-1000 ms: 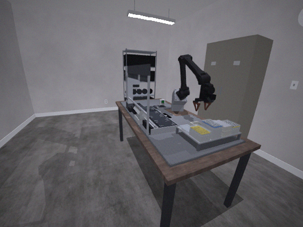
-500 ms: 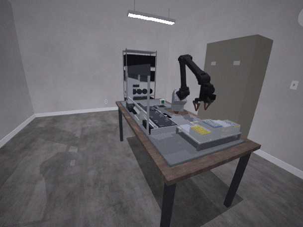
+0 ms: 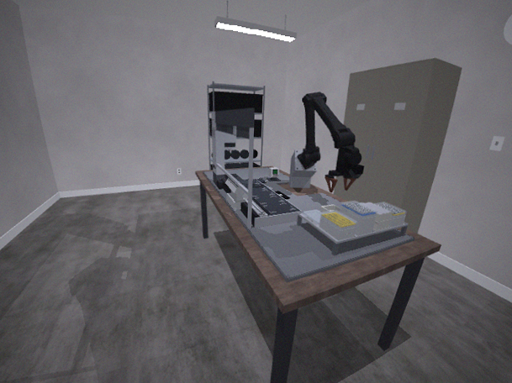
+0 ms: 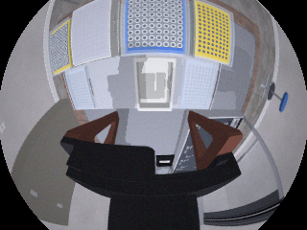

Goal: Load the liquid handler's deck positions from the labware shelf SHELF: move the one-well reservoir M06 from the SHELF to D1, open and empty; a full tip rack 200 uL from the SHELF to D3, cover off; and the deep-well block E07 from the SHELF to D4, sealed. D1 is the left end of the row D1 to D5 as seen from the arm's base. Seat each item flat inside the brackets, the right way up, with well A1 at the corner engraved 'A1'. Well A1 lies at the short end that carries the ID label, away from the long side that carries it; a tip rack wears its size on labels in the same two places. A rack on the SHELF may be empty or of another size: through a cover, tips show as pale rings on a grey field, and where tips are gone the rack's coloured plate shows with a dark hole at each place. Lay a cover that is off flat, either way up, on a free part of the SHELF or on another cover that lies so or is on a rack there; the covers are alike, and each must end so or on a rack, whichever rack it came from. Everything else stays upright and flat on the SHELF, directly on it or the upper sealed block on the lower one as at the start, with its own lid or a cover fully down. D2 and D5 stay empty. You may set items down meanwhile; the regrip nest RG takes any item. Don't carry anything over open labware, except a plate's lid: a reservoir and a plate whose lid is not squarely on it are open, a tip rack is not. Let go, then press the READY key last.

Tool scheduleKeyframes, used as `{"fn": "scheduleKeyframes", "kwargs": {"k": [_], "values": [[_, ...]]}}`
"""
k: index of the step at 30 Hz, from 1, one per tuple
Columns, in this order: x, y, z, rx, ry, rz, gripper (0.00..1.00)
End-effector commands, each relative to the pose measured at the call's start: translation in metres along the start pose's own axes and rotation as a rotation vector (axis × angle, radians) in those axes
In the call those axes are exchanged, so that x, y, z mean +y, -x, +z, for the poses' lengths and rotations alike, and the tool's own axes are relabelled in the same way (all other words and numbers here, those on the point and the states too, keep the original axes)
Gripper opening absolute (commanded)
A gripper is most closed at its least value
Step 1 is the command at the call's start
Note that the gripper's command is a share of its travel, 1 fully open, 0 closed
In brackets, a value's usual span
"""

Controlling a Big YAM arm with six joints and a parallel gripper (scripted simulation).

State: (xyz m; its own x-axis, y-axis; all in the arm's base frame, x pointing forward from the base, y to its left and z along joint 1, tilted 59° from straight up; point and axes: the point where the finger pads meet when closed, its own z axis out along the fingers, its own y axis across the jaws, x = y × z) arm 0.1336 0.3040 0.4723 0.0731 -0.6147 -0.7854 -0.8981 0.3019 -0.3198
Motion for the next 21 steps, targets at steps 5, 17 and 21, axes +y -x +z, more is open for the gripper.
{"fn": "scheduleKeyframes", "kwargs": {"k": [5,17,21], "values": [[-0.007,0.007,0.006,-0.021,-0.015,0.002,1.00],[-0.007,0.006,0.027,-0.018,-0.014,0.002,1.00],[-0.016,0.027,0.012,-0.068,-0.030,0.012,1.00]]}}
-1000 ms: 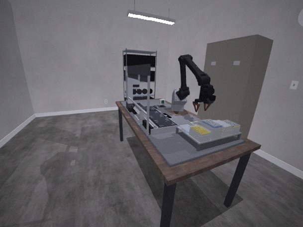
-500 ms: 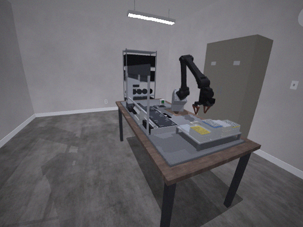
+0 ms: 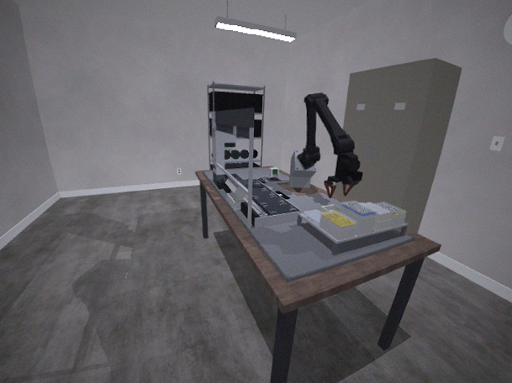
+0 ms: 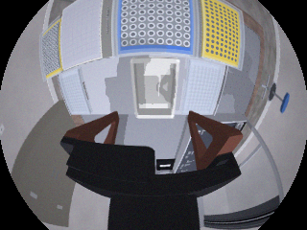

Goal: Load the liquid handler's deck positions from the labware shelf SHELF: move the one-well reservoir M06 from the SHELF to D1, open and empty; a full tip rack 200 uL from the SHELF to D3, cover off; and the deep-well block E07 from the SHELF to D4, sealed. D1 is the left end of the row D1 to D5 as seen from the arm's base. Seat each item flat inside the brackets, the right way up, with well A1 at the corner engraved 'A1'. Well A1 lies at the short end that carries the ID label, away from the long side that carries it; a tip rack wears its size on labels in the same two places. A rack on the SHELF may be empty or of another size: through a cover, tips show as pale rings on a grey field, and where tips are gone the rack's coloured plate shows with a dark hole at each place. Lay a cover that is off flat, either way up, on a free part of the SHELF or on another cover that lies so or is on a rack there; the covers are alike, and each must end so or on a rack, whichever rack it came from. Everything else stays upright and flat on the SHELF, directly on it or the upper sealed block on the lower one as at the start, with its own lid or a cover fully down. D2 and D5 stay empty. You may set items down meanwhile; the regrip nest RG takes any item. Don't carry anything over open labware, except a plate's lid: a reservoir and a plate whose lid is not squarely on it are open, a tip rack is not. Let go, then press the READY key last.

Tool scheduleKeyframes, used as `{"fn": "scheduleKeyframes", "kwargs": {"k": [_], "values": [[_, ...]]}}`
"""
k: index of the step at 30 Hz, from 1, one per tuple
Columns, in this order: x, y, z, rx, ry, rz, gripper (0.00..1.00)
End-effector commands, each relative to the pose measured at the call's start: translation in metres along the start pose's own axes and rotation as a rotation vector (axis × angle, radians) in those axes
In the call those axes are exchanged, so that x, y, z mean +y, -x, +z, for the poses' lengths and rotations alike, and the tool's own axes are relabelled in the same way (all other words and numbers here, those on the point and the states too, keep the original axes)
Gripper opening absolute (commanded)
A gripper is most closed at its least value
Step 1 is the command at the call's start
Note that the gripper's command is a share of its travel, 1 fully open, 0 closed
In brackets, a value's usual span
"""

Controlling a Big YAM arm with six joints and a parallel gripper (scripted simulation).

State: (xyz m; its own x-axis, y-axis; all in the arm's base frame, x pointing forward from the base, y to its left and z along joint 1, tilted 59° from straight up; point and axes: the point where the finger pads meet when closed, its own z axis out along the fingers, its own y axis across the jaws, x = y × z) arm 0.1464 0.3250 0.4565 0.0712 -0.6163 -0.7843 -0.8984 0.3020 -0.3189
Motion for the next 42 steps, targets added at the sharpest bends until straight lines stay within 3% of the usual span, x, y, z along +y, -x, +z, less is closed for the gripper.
{"fn": "scheduleKeyframes", "kwargs": {"k": [1,4,13,15,16,21,30,33,38,42], "values": [[-0.013,0.021,-0.008,-0.053,-0.025,0.007,1.00],[-0.007,0.007,0.008,-0.021,-0.015,0.001,1.00],[-0.009,0.012,0.019,-0.032,-0.018,0.004,1.00],[-0.009,0.012,0.019,-0.032,-0.018,0.004,1.00],[-0.011,0.011,0.009,-0.053,-0.026,0.010,1.00],[-0.007,0.007,0.033,-0.020,-0.015,0.002,1.00],[-0.009,0.012,0.045,-0.031,-0.018,0.004,1.00],[-0.011,0.012,0.037,-0.048,-0.025,0.009,1.00],[-0.007,0.006,0.059,-0.019,-0.015,0.002,1.00],[-0.009,0.011,0.063,-0.029,-0.018,0.003,1.00]]}}
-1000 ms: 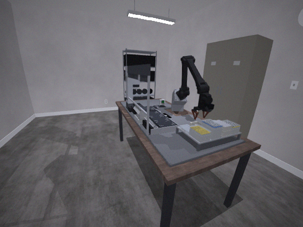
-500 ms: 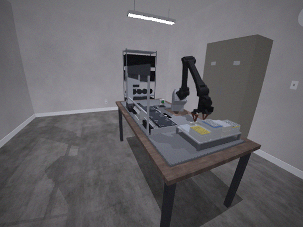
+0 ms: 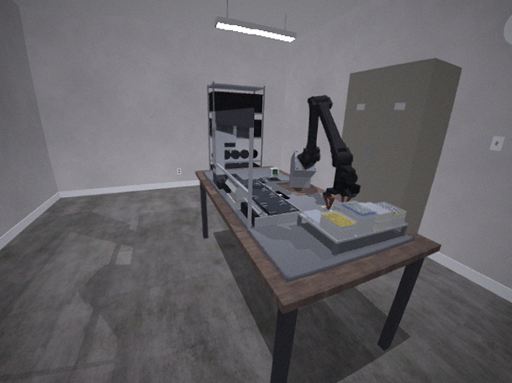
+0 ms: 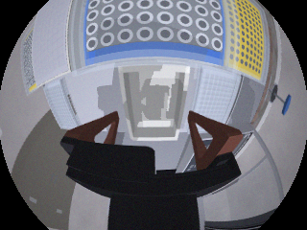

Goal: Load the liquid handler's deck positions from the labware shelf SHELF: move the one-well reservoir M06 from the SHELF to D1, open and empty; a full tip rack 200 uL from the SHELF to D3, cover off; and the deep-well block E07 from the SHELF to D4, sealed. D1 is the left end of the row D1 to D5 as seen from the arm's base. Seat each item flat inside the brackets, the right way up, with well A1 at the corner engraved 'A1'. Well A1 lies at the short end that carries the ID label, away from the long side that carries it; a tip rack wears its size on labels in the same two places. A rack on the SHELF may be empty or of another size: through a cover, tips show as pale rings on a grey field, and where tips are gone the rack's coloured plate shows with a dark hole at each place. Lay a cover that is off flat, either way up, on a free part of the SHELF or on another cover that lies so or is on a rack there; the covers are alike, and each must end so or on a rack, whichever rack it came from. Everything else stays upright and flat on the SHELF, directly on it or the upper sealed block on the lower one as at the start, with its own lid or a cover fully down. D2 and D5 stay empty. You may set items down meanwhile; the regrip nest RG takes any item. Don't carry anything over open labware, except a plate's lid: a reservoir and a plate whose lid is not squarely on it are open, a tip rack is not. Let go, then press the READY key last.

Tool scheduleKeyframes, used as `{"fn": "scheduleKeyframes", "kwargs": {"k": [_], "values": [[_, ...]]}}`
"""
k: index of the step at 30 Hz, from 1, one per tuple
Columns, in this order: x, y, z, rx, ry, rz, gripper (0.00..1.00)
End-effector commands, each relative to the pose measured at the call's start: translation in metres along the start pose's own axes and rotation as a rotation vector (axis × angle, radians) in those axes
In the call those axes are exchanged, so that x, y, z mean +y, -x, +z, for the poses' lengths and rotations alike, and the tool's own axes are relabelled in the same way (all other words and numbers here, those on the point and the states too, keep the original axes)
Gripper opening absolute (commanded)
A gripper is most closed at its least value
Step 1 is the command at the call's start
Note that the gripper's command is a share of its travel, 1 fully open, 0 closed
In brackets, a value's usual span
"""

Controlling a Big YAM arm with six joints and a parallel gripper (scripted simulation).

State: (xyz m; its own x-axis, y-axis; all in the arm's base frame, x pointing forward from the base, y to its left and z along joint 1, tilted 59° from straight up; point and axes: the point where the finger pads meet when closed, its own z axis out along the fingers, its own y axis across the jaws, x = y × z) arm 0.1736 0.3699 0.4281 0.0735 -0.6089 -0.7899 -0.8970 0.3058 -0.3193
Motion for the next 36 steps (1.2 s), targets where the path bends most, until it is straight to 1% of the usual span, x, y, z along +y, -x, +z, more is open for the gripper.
{"fn": "scheduleKeyframes", "kwargs": {"k": [1,4,7,8,9,10,14,17,19,20,30,31,36], "values": [[-0.006,0.004,0.007,-0.013,-0.012,0.001,1.00],[-0.008,0.010,0.009,-0.023,-0.016,0.002,1.00],[-0.008,0.008,0.011,-0.020,-0.015,0.002,1.00],[-0.010,0.010,0.002,-0.040,-0.022,0.006,1.00],[-0.008,0.006,0.012,-0.023,-0.016,0.003,1.00],[-0.009,0.011,0.015,-0.025,-0.017,0.002,1.00],[-0.007,0.004,0.025,-0.013,-0.013,0.000,1.00],[-0.008,0.007,0.028,-0.019,-0.015,0.001,1.00],[-0.008,0.008,0.028,-0.020,-0.016,0.004,1.00],[-0.007,0.016,0.015,-0.042,-0.014,0.005,1.00],[-0.007,0.016,0.015,-0.042,-0.014,0.005,1.00],[-0.007,0.016,0.015,-0.042,-0.014,0.005,0.00],[-0.007,0.016,0.015,-0.042,-0.014,0.005,0.00]]}}
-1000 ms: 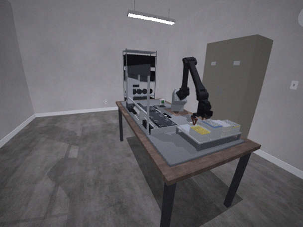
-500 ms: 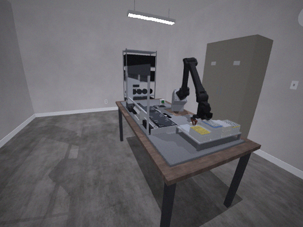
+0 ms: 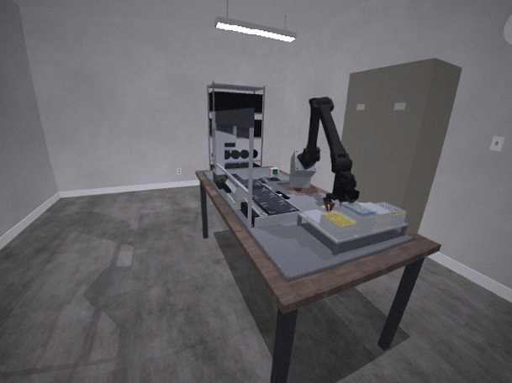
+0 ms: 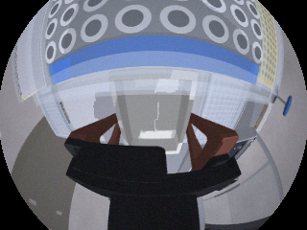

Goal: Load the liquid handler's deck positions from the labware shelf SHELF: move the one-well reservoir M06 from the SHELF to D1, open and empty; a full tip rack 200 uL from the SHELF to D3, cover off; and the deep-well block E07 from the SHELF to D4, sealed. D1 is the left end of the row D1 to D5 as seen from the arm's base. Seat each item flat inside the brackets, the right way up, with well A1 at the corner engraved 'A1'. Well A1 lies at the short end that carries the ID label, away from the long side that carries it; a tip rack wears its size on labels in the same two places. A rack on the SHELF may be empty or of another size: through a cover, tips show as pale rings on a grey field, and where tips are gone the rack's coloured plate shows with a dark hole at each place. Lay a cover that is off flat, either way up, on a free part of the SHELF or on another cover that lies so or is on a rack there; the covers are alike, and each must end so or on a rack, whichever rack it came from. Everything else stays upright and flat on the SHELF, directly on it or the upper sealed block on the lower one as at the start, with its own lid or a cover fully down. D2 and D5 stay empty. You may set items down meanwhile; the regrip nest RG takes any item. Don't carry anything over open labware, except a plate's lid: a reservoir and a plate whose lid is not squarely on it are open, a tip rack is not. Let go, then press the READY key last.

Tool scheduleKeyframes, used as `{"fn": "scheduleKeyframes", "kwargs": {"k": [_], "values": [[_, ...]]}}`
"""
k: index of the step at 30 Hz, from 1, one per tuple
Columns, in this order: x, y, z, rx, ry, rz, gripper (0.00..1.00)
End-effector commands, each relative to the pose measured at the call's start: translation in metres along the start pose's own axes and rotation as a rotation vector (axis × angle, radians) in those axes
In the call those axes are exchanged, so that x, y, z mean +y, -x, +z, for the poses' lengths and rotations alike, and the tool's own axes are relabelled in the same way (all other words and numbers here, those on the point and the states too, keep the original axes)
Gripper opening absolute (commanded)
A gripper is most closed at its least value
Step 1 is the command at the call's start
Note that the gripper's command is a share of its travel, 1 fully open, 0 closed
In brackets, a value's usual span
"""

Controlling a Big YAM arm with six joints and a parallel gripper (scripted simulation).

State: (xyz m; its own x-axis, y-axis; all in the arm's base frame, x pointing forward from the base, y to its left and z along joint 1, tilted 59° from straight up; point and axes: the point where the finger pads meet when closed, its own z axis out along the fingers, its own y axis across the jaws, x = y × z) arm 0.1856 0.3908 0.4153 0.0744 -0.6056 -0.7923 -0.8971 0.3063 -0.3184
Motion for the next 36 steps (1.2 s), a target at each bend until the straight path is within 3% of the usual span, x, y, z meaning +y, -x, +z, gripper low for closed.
{"fn": "scheduleKeyframes", "kwargs": {"k": [1,29,36], "values": [[-0.007,0.014,-0.012,-0.038,-0.014,0.004,0.00],[-0.007,0.014,-0.012,-0.038,-0.014,0.004,0.00],[-0.008,0.023,-0.038,-0.063,-0.017,0.008,0.00]]}}
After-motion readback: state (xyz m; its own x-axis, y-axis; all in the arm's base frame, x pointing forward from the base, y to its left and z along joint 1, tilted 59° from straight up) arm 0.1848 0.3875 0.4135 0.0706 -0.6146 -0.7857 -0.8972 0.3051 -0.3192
